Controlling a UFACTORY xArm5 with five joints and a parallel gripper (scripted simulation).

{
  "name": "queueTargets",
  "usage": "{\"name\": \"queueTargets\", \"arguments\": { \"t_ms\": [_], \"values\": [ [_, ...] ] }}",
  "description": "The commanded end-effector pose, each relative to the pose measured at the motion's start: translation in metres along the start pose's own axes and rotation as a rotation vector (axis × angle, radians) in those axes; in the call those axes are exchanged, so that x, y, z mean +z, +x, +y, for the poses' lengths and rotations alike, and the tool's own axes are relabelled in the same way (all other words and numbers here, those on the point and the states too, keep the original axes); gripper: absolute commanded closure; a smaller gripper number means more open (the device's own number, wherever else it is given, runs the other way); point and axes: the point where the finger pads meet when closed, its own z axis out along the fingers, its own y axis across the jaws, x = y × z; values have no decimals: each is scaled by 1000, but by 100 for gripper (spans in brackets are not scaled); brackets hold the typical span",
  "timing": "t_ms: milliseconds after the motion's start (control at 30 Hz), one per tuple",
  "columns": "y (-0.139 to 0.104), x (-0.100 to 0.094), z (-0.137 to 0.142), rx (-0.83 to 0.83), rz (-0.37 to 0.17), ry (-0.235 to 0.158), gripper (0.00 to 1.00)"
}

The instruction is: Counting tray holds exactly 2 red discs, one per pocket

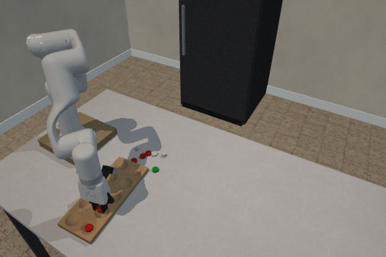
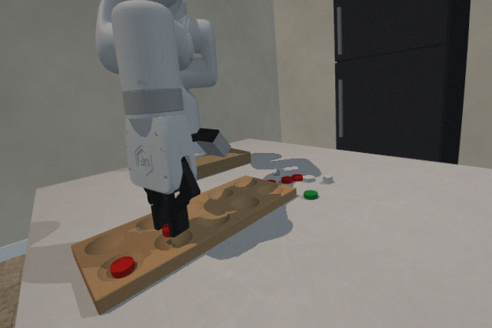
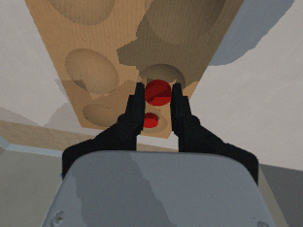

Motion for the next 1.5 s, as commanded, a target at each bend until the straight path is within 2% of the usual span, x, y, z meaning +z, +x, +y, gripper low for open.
{"name": "queueTargets", "arguments": {
  "t_ms": [0,400,900,933,1467],
  "values": [
    [0,0,0,0,-1,-1,100],
    [-2,15,2,0,-1,-1,100],
    [-2,15,2,0,-1,-1,100],
    [-2,15,2,0,-1,-1,67],
    [-2,15,2,0,-1,-1,67]
  ]
}}
